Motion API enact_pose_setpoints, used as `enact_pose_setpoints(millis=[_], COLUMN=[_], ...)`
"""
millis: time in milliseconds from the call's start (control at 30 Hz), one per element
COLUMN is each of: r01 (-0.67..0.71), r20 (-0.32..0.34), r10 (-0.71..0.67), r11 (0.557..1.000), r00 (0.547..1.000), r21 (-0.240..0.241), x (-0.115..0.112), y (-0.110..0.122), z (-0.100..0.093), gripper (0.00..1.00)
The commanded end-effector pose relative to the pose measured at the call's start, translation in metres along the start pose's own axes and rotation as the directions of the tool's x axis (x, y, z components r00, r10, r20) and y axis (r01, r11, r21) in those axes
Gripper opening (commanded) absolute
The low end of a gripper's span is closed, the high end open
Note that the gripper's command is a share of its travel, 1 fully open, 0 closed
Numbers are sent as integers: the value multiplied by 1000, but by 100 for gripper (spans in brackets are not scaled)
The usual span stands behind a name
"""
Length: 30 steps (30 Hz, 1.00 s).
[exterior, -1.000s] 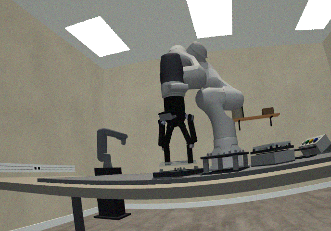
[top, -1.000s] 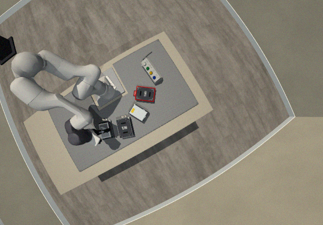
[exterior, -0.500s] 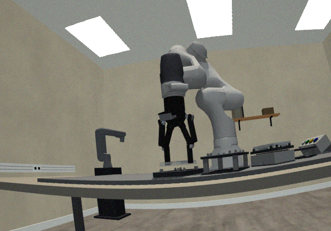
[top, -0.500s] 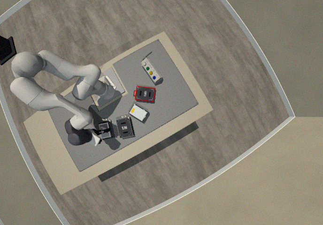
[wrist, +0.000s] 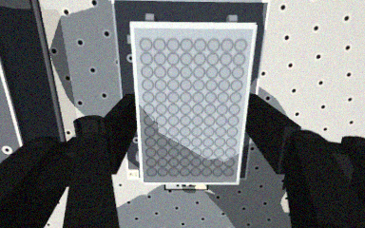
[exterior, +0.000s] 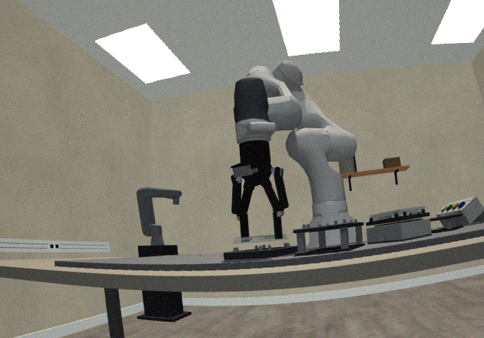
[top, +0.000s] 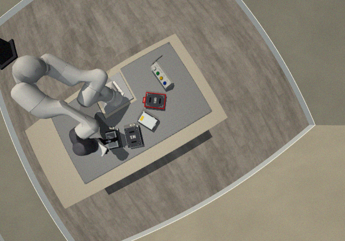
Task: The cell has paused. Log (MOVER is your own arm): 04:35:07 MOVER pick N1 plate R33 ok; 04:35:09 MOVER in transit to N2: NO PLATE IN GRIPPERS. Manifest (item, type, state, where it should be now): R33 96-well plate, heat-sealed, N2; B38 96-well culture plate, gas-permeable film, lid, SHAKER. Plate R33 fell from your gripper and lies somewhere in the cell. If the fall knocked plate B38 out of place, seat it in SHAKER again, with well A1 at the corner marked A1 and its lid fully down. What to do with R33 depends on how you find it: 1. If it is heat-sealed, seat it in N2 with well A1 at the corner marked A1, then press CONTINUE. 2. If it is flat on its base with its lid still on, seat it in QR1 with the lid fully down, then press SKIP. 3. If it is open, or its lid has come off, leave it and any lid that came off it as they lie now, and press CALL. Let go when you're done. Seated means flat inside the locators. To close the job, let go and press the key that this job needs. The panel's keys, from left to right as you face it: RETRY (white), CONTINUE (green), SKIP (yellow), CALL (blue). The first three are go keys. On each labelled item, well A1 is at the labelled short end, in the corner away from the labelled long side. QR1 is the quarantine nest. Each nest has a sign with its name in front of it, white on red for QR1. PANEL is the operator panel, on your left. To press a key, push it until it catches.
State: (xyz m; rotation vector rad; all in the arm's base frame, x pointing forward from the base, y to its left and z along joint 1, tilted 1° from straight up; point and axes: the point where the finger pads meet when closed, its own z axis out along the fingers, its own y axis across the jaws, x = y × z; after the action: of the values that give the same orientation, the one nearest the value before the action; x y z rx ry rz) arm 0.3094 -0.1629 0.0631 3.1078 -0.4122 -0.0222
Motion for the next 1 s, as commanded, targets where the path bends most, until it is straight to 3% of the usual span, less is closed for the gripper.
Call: enact_pose_setpoints(millis=[0,967], r01=[-1,-1], r20=[-2,-2], r10=[1,1], r11=[1000,1000], r00=[1000,1000], r21=[-1,-1], x=[0,0], y=[-1,-1], z=[0,5], gripper=[10,10])
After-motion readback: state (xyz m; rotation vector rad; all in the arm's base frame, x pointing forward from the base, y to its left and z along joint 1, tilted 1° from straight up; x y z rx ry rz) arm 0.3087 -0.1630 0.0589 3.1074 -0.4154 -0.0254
